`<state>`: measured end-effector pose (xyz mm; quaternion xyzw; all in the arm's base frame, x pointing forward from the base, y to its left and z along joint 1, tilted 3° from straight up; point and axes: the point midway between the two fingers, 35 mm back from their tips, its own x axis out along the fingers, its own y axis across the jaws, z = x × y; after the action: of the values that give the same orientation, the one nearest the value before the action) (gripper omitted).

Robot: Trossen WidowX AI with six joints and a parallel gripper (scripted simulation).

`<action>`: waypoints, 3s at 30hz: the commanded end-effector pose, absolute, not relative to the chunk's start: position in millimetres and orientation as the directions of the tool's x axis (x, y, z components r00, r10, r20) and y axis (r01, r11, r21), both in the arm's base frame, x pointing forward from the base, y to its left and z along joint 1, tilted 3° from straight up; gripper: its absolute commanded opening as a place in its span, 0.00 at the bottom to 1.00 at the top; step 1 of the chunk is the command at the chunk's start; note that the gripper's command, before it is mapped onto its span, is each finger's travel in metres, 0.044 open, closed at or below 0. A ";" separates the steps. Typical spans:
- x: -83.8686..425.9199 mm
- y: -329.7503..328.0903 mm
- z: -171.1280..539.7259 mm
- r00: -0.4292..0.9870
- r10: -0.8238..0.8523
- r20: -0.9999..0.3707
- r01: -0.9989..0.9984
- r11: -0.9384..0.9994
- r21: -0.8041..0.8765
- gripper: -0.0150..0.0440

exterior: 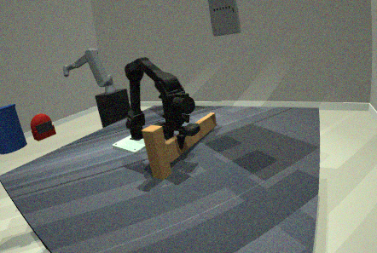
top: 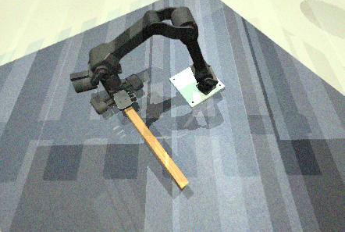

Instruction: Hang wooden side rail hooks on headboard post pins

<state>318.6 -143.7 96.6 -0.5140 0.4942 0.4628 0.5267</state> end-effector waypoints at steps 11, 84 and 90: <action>319.6 -145.8 98.7 0.089 -0.022 -0.996 -0.995 0.036 -0.089 0.25; 318.7 -152.6 99.8 0.089 -0.022 -0.996 -0.995 0.036 -0.089 0.25; 318.0 -153.2 99.1 0.088 -0.022 -0.996 -0.995 0.036 -0.089 0.25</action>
<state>317.5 -152.1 97.1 -0.5137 0.4946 0.4632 0.5262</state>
